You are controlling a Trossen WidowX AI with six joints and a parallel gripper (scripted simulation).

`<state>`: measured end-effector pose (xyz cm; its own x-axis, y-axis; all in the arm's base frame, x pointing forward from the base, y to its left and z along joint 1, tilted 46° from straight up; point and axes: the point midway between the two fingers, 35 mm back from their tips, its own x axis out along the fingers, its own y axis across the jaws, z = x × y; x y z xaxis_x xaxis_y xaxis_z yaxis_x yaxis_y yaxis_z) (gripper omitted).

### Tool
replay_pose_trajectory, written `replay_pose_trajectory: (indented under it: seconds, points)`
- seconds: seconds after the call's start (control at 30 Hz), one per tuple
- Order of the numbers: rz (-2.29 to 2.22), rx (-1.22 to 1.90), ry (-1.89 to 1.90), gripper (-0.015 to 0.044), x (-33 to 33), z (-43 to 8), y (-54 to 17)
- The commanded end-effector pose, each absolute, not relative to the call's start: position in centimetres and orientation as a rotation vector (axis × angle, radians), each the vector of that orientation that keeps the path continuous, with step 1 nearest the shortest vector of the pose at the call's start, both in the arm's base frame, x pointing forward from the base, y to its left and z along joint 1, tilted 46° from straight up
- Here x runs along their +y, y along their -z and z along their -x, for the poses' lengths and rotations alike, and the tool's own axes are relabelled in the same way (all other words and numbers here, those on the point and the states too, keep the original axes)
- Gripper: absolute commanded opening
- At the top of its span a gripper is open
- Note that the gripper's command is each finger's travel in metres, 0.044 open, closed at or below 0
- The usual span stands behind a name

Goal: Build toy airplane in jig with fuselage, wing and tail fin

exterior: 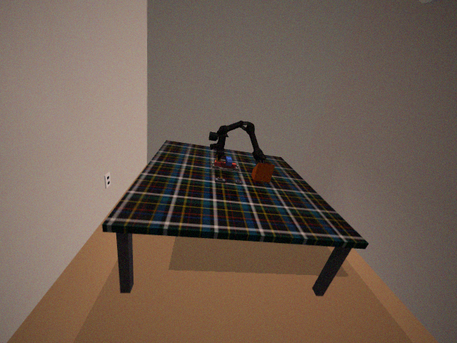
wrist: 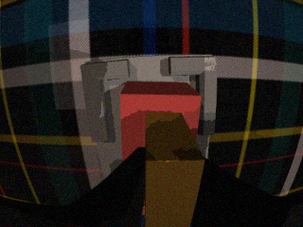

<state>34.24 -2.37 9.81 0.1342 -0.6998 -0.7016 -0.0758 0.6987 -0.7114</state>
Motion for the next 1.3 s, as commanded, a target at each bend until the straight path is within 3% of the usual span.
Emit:
replay_pose_trajectory:
  seconds: [0.0,0.07,0.13,0.23,0.57,0.87,1.07,1.27]
  points:
    - [0.704,1.383,0.511,0.0065,-2.4,-34.2,-9.8]
    - [0.704,1.383,0.511,0.0051,-2.4,-34.2,-9.8]
    - [0.704,1.383,0.511,0.0,-2.4,-34.2,-9.8]
    - [0.704,1.383,0.511,0.0,-2.4,-34.2,-9.8]
    - [0.704,1.383,0.511,0.026,-2.4,-34.2,-9.8]
    - [0.704,1.383,0.51,0.026,-2.2,-34.3,-10.0]
    - [0.707,1.383,0.508,0.026,3.4,-33.3,-15.4]
    - [0.709,1.382,0.509,0.026,4.0,-33.1,-16.1]
